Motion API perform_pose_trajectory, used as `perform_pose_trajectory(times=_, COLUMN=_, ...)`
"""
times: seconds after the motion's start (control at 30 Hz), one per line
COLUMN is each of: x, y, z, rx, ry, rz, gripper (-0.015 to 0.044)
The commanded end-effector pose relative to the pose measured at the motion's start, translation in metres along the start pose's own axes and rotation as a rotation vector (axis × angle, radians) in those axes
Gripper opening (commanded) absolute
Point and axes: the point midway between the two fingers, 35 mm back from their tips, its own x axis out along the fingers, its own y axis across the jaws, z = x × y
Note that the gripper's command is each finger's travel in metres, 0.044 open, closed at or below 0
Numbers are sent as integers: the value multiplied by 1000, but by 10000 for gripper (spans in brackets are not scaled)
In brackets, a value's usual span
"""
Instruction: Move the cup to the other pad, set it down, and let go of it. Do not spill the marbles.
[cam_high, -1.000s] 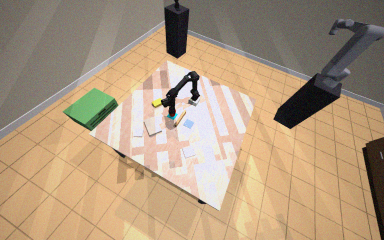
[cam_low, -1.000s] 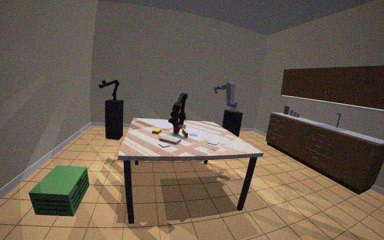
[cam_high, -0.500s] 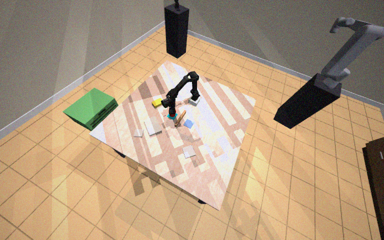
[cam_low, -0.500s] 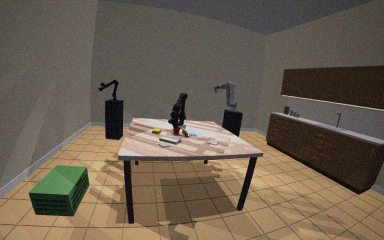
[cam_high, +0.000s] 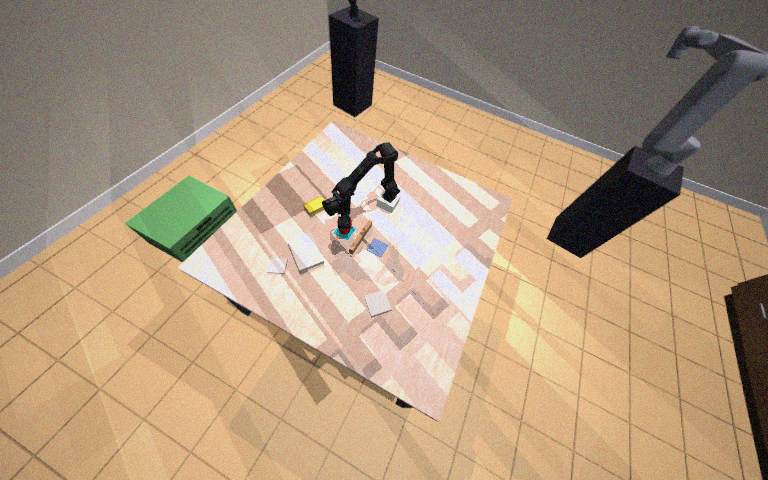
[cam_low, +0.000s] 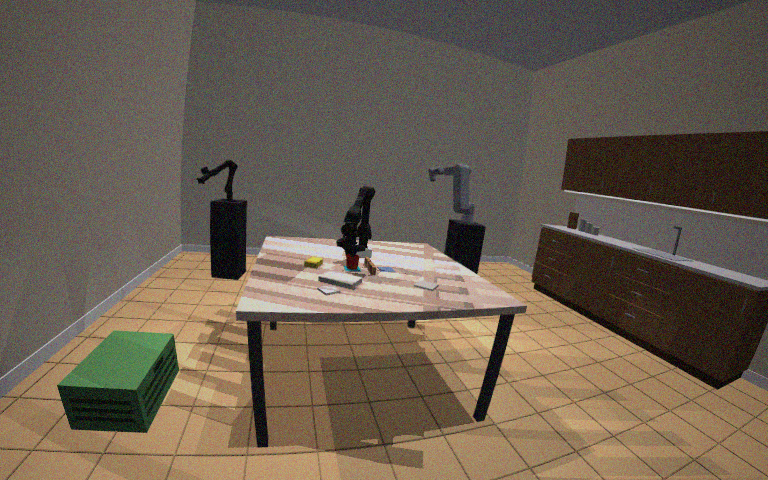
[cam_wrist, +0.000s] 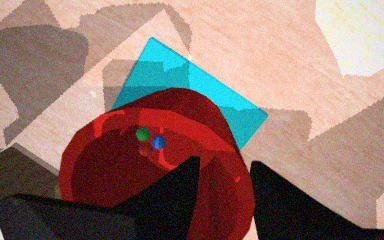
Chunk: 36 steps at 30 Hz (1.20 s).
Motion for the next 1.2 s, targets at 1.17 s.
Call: perform_pose_trajectory(times=1.17, x=-50, y=2, z=1, rx=2, ry=3, rz=-4, gripper=128)
